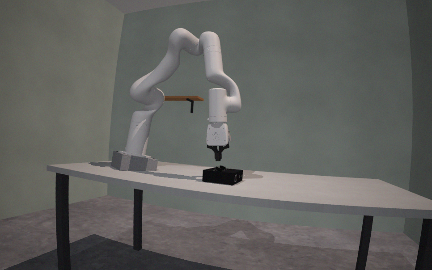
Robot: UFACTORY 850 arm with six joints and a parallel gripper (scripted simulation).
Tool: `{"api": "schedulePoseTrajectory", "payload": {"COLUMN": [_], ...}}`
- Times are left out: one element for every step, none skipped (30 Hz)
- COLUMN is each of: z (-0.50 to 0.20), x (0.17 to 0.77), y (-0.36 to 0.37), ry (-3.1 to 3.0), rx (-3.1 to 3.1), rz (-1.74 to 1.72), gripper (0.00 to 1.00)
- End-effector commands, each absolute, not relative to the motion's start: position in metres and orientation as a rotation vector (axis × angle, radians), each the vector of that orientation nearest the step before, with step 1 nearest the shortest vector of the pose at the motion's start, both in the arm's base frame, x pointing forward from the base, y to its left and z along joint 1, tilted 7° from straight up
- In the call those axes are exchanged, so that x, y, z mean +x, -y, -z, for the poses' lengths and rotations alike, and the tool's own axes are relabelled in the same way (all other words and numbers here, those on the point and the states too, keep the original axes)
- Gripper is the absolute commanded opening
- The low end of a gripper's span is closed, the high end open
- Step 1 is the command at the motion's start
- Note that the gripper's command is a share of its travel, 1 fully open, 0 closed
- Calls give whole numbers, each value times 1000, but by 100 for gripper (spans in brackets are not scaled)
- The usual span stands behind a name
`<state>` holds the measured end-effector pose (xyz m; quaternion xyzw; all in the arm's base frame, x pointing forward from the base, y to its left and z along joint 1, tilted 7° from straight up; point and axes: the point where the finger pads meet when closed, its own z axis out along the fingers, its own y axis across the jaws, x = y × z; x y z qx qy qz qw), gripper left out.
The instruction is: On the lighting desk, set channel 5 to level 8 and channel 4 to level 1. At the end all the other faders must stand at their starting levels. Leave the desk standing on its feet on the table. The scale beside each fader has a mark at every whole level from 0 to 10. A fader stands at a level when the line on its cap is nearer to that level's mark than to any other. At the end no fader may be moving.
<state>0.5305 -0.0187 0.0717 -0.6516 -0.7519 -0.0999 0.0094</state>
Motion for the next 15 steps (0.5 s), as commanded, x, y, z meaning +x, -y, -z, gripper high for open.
{"api": "schedulePoseTrajectory", "payload": {"z": [-71, -71, -71, -71, -71, -71, -70, -70, -70, -70, -69, -69, -69, -69, -69], "x": [527, 527, 527, 526, 525, 525, 524, 523, 522, 521, 521, 520, 519, 519, 518], "y": [21, 21, 21, 22, 23, 23, 24, 24, 25, 25, 26, 26, 27, 27, 27], "ry": [2035, 2035, 2035, 1817, 1764, 1712, 1642, 1560, 1474, 1389, 1303, 1216, 1129, 1040, 952], "rx": [-2328, -2328, -2328, -2488, -2522, -2555, -2597, -2643, -2687, -2728, -2767, -2802, -2835, -2865, -2892], "rz": [253, 253, 253, 242, 246, 249, 251, 251, 250, 249, 247, 245, 242, 238, 233], "gripper": [0, 0, 0, 0, 0, 0, 0, 0, 0, 0, 0, 0, 0, 0, 0]}}
